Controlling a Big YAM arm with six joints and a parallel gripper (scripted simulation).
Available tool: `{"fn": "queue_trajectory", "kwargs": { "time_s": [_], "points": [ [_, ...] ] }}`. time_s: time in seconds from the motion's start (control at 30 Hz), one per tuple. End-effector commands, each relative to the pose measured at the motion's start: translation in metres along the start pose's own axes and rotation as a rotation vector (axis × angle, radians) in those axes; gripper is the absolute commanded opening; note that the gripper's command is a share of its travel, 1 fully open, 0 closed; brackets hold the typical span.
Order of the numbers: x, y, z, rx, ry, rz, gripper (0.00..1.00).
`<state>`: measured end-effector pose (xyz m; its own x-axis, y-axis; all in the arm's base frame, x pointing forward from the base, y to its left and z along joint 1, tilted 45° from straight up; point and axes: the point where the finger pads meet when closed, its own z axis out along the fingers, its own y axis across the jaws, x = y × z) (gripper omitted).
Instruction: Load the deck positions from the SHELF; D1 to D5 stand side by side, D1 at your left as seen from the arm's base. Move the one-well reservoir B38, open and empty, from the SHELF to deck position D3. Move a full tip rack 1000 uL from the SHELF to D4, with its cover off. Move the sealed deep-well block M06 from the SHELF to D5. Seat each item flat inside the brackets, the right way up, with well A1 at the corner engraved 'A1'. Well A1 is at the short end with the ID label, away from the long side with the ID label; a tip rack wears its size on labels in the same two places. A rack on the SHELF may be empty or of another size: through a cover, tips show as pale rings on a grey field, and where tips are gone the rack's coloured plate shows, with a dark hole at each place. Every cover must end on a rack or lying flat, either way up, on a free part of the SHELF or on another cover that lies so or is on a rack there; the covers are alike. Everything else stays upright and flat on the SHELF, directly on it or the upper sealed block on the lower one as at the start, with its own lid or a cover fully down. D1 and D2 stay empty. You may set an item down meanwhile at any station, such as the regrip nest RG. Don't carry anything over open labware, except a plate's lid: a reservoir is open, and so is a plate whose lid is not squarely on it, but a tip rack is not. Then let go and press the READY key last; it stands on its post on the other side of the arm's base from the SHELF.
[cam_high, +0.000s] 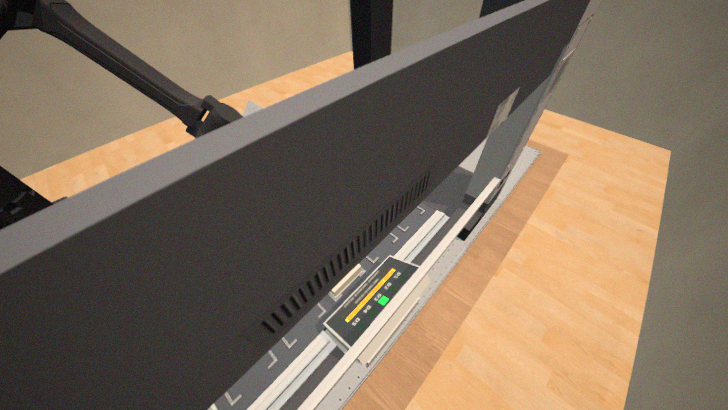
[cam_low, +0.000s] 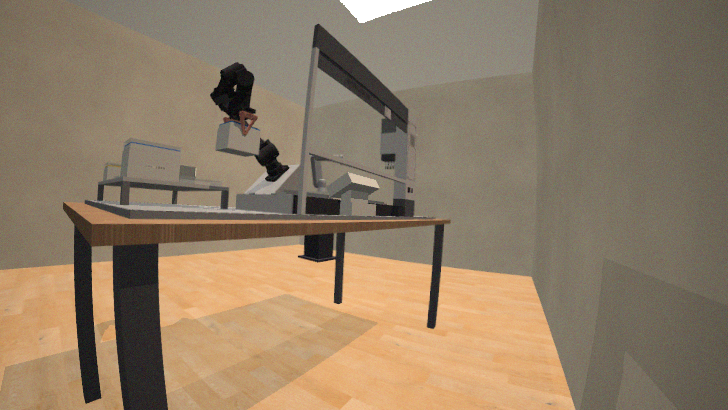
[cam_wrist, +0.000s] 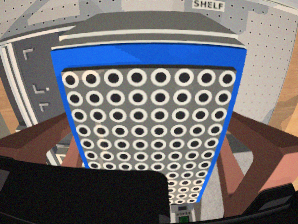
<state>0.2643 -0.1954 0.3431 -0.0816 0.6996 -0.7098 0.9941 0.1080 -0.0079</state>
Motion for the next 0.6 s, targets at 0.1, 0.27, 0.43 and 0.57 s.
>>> {"fn": "queue_trajectory", "kwargs": {
  "time_s": [0.1,0.27,0.43,0.57],
  "points": [
    [-0.0193,0.0043,-0.026,-0.054,-0.029,0.041,0.0],
    [-0.0193,0.0043,-0.026,-0.054,-0.029,0.041,0.0],
    [-0.019,0.0045,-0.026,-0.054,-0.03,-0.041,0.0],
    [-0.0205,0.0035,-0.0248,-0.05,-0.031,-0.074,0.0]
  ]
}}
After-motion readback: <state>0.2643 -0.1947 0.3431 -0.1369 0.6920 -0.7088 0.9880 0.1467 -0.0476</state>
